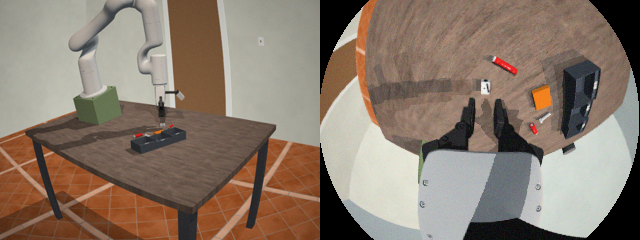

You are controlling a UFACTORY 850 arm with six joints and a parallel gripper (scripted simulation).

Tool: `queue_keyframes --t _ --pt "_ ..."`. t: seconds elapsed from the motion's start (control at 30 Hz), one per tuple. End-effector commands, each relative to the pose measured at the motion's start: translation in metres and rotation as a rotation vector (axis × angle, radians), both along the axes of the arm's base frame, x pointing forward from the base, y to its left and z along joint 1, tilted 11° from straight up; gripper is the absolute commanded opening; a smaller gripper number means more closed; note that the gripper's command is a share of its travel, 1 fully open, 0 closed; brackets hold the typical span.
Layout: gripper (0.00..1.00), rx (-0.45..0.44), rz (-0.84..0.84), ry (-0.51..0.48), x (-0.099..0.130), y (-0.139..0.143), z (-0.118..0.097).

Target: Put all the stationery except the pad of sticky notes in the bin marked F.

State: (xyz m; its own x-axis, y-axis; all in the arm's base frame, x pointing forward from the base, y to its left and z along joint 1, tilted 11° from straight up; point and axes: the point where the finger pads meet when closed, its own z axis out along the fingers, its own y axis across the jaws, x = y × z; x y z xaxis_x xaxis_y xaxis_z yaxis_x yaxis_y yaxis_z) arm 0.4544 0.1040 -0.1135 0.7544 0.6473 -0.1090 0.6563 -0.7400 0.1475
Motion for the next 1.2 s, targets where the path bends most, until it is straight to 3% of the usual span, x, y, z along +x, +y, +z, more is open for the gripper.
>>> queue_keyframes --t 0.0,0.27,1.17 --pt "0.29 0.002 0.001 -0.008 0.001 -0.002 -0.014" --pt "0.29 0.002 0.001 -0.008 0.002 -0.007 -0.040" --pt "0.29 0.002 0.001 -0.008 0.002 -0.009 -0.052"
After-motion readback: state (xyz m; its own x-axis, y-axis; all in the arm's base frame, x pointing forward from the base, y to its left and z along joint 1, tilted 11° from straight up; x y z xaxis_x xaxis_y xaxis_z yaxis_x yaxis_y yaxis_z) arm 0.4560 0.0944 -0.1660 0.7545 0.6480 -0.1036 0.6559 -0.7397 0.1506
